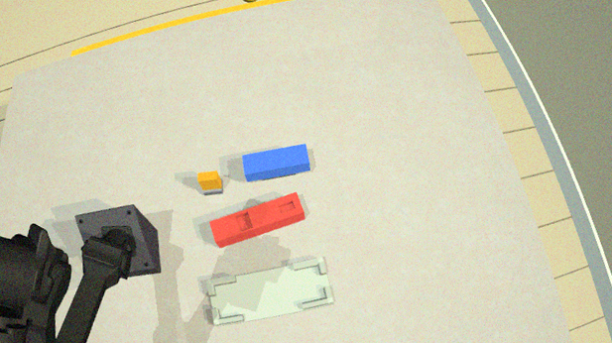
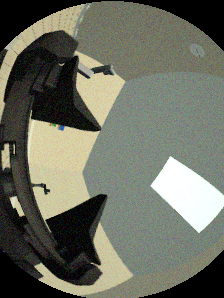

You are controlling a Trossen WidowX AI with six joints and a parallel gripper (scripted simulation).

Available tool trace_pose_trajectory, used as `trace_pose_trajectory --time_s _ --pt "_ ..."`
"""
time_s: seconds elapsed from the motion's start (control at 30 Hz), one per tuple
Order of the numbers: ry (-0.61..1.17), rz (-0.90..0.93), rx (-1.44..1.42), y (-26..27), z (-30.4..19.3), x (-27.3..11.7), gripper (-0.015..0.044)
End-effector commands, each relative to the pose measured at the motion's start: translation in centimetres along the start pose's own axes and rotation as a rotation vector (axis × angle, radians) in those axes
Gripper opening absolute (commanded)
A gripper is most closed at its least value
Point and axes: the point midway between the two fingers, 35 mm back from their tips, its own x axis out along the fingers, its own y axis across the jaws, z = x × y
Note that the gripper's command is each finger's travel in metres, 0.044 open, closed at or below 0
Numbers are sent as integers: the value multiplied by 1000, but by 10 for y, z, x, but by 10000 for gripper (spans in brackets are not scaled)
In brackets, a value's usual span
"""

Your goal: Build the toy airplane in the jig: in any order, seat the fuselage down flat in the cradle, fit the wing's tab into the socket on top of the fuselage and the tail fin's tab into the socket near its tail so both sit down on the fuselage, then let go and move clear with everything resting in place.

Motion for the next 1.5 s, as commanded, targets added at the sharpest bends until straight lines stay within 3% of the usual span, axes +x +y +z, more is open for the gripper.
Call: trace_pose_trajectory --time_s 0.0,0.1,0.4,0.87,1.17,1.47 --pt "0 0 0 0 0 0 426" --pt "-35 -64 25 -22 5 -3 440" --pt "-227 -502 148 -158 22 -55 440" --pt "-360 -1318 283 -318 -17 -229 440" --pt "-263 -1884 369 -346 -77 -367 440" --pt "64 -2438 501 -305 -146 -491 440"
